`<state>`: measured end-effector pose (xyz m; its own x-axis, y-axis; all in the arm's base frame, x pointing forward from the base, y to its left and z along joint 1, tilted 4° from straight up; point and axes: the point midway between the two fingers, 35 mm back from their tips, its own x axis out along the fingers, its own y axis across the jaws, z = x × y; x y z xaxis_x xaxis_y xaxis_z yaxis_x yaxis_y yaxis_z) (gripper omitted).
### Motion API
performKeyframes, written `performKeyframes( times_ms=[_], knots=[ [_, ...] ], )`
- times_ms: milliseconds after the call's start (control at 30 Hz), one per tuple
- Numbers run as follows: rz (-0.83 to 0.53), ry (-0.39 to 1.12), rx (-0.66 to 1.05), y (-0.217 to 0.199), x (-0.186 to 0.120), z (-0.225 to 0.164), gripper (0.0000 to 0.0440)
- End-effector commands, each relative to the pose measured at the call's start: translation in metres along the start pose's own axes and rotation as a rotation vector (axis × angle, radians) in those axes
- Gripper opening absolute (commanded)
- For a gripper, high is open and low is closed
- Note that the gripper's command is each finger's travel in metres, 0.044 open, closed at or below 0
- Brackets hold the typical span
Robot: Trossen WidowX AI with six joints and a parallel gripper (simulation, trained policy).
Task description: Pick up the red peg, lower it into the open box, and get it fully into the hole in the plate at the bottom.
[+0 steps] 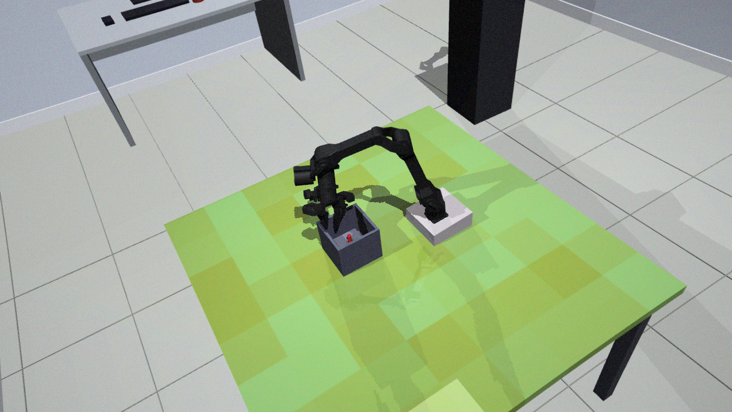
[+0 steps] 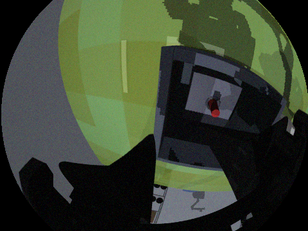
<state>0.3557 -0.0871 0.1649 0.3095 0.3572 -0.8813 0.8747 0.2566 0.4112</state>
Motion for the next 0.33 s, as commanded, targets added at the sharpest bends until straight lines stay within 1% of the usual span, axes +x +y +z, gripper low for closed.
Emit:
performKeyframes(
  times_ms=[0, 300],
  knots=[
    [0.022, 0.001, -0.021, 0.004, -0.003, 0.006, 0.0229],
    [0.048, 0.004, -0.062, 0.01, 0.0, 0.019, 0.0221]
  ],
)
